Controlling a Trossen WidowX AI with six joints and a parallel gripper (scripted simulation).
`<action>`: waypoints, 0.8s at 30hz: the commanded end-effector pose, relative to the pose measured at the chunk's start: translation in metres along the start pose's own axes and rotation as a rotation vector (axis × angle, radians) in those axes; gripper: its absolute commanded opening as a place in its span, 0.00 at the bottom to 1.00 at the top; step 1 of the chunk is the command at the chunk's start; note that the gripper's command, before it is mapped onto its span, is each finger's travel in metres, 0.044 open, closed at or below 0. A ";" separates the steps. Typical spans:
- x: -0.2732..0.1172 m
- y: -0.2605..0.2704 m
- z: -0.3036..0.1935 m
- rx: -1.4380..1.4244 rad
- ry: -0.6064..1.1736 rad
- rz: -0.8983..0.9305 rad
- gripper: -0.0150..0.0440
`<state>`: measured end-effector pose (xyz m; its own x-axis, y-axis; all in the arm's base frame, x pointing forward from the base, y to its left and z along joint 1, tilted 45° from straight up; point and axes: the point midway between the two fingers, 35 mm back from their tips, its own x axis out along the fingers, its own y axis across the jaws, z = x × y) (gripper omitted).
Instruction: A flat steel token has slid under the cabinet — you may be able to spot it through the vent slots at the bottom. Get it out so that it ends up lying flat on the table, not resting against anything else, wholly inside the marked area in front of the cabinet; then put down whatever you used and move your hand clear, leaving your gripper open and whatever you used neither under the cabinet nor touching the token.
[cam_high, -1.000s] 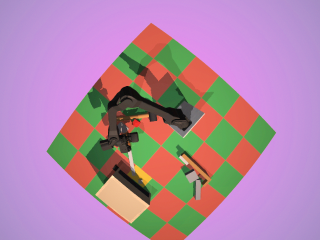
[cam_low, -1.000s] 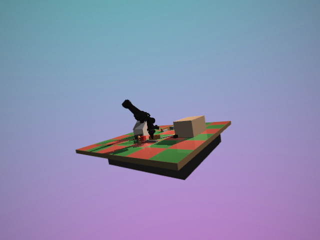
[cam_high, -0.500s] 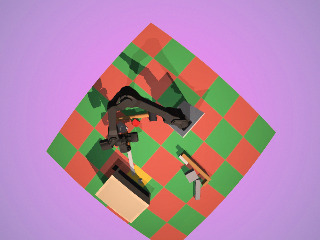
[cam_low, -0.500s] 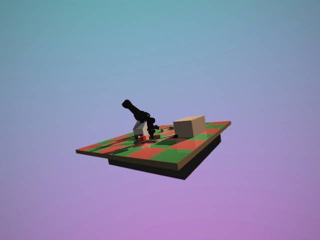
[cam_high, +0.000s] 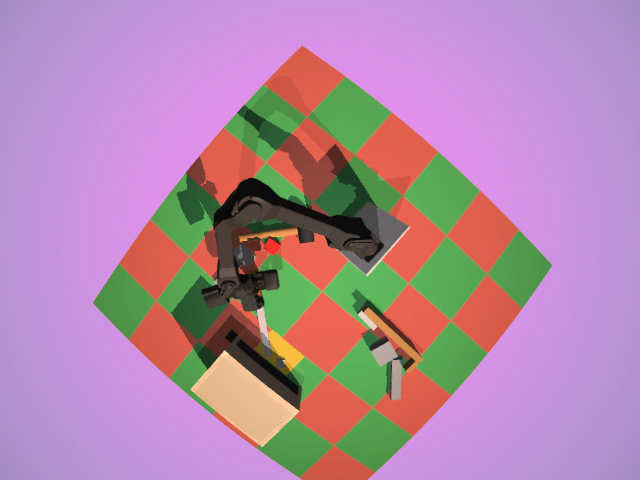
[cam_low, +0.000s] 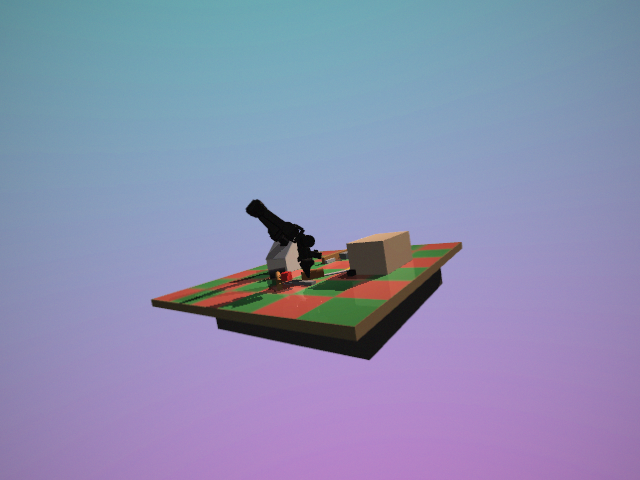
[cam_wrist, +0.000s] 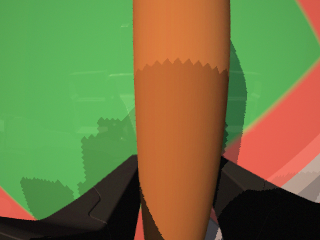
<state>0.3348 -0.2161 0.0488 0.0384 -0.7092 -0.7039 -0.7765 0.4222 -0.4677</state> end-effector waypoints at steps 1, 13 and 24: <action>-0.002 -0.003 0.010 0.003 -0.004 -0.009 0.25; 0.000 -0.001 0.030 0.004 -0.005 -0.008 0.25; 0.000 0.000 0.047 0.004 -0.006 -0.007 0.25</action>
<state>0.3581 -0.1944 0.0275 0.0408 -0.7119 -0.7011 -0.7751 0.4202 -0.4718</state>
